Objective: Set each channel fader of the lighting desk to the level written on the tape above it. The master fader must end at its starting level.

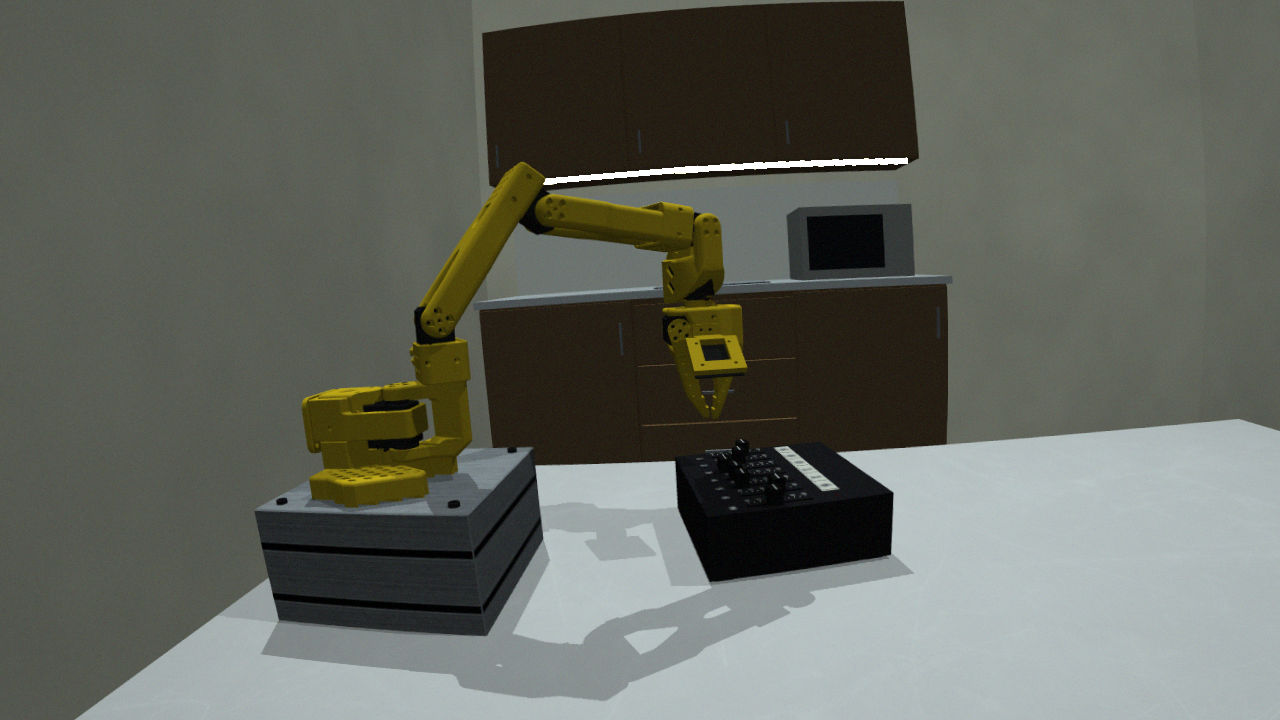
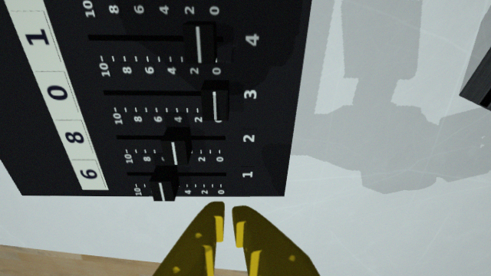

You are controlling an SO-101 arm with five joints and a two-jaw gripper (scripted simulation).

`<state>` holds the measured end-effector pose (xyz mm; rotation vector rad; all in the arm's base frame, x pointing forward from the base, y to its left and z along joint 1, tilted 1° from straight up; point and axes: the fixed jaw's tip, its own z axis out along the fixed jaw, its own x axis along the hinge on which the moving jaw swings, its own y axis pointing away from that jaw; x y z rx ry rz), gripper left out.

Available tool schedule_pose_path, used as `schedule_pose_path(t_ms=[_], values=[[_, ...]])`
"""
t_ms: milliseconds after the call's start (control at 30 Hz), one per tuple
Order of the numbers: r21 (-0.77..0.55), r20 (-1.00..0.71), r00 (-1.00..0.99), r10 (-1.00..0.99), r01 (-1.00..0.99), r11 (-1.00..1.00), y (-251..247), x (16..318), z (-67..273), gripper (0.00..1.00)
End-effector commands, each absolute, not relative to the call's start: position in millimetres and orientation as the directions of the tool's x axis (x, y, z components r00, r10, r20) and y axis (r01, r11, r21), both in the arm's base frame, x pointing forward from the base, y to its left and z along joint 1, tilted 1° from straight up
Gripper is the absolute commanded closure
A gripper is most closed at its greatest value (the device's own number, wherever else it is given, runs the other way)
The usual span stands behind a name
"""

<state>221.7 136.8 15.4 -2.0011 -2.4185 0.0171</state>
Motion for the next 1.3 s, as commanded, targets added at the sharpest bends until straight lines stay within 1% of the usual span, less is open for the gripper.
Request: schedule_pose_path(t_ms=[0,733,1267], values=[[0.001,0.001,-0.185,0.983,0.983,0.185,135.0,222.9,18.1,1.0],[0.001,0.001,-0.186,0.983,0.983,0.186,135.2,223.0,-3.6,1.0],[0.001,0.001,-0.186,0.983,0.983,0.186,134.2,221.2,-10.1,1.0]])
